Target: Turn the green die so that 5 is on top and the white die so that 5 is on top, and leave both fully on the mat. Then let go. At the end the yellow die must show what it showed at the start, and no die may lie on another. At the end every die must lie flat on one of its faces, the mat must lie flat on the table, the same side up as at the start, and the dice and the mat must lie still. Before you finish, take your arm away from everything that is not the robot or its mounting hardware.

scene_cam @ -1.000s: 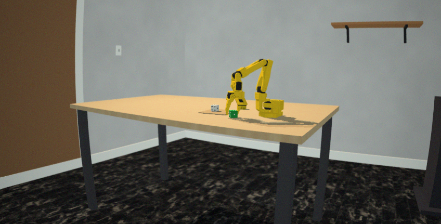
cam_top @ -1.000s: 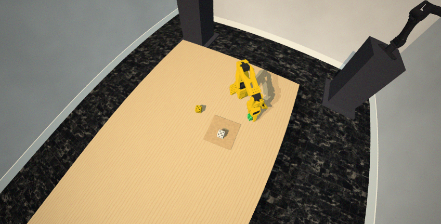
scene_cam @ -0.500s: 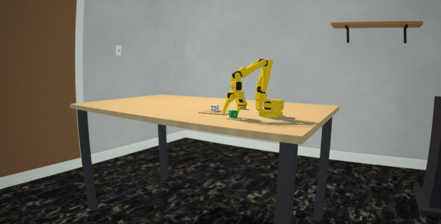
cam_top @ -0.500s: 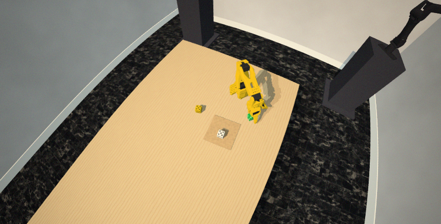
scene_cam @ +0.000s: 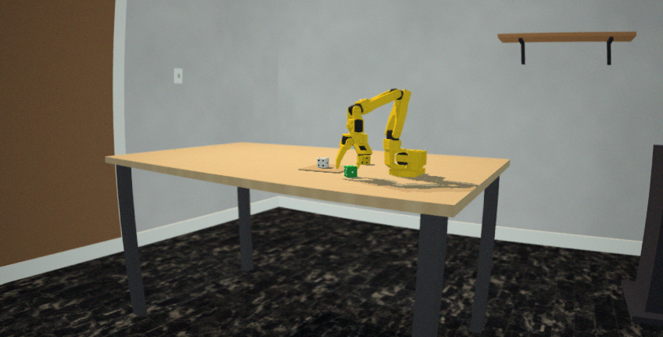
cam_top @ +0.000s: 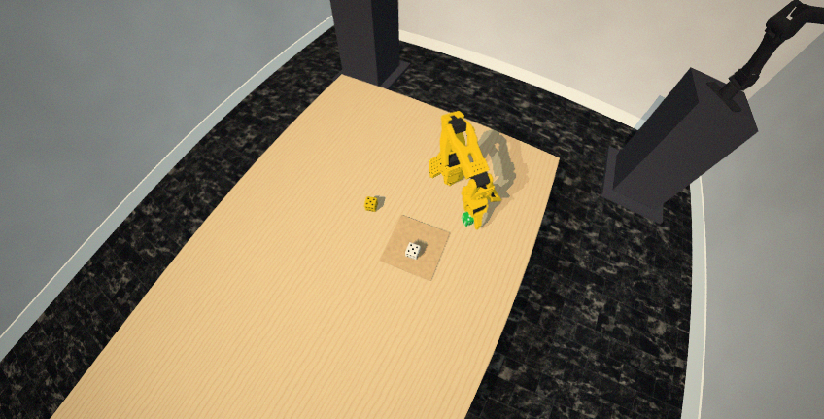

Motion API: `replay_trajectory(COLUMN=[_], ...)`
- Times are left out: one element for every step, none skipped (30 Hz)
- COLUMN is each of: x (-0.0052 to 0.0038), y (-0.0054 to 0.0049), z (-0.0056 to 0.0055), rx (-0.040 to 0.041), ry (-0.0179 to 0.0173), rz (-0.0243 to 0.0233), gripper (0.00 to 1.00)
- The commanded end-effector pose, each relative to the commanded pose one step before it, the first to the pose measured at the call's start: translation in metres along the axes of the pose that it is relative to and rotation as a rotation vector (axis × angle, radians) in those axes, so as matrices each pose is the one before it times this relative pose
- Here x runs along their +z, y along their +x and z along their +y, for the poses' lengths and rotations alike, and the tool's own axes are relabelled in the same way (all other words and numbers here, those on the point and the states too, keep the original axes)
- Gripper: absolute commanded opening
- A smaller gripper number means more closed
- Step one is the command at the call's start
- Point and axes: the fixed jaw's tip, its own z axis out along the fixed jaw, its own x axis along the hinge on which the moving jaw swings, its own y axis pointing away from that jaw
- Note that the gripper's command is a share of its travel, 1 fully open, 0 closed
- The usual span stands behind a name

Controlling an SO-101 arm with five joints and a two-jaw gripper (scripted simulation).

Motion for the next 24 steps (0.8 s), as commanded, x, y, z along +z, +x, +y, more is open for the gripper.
replay_trajectory(x=[-0.020382,0.0,0.0,-0.003789,-0.003741,-0.003613,-0.003437,-0.003181,-0.002888,-0.00254,-0.002167,-0.001781,-0.001382,-0.001,-0.000661,-0.000358,-0.000146,-0.000024,0.0,0.0,0.000001,0.0,0.0,0.0], y=[-0.00132,0.0,0.0,0.0,0.00001,0.0,0.0,0.0,0.00001,0.0,0.0,0.0,0.00001,0.0,0.0,0.0,0.0,0.0,0.0,0.0,0.0,0.0,0.0,0.0], z=[-0.00727,0.0,0.0,0.00002,0.00012,0.00023,0.00031,0.00036,0.0004,0.0004,0.00039,0.00034,0.00029,0.00021,0.00015,0.00008,0.00004,0.0,0.0,0.0,0.0,0.0,0.0,0.0], rx=[0.00259,0.0,0.0,0.00001,0.0,0.0,0.0,0.0,0.0,0.0,0.0,0.0,0.0,0.0,0.0,0.0,0.0,0.0,0.0,0.0,0.0,0.0,0.0,0.0], ry=[0.04745,0.0,0.0,0.0,0.0,0.0,0.0,0.0,0.0,0.0,0.0,0.0,0.0,0.0,0.0,0.0,0.0,0.0,0.0,0.0,-0.00001,0.0,0.0,0.0], rz=[-0.00163,0.0,0.0,0.00001,0.0,0.0,0.0,0.0,0.0,0.0,0.0,0.0,0.0,0.0,0.0,0.0,0.0,0.0,0.0,0.0,-0.00001,0.0,0.0,0.0], gripper=[0.36,0.36,0.36,0.36,0.36,0.36,0.36,0.36,0.36,0.36,0.36,0.36,0.36,0.36,0.36,0.36,0.36,0.36,0.36,0.36,0.36,0.36,0.36,0.36])
